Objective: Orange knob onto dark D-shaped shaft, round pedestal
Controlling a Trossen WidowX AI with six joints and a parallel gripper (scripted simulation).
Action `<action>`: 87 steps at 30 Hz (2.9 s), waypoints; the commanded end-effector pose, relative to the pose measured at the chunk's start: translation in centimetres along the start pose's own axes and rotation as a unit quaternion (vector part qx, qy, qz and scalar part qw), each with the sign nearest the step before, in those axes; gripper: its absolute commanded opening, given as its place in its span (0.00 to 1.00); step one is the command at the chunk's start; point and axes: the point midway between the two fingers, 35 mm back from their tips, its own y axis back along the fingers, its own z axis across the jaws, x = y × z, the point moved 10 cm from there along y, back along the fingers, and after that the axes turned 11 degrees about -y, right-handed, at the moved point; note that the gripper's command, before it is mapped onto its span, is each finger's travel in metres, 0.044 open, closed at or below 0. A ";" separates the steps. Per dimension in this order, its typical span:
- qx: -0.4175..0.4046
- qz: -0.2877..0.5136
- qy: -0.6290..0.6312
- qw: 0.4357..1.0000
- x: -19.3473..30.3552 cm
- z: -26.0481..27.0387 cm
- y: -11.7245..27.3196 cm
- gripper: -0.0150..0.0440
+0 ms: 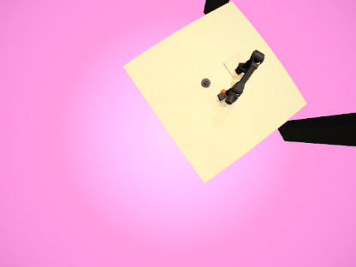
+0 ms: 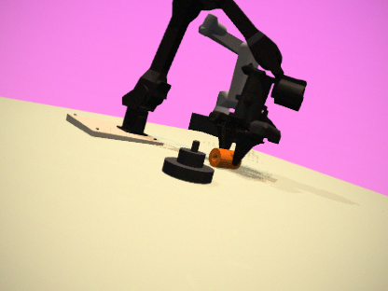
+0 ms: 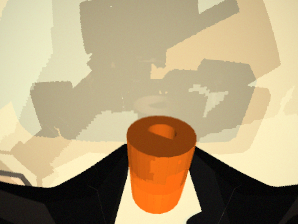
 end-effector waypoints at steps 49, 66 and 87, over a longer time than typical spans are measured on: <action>-0.071 -0.367 -0.002 0.928 11.7 -2.3 -1.9 0.56; -0.097 -0.495 -0.004 0.864 15.3 -2.9 -4.9 0.56; -0.102 -0.522 -0.003 0.847 16.0 -3.0 -5.6 0.69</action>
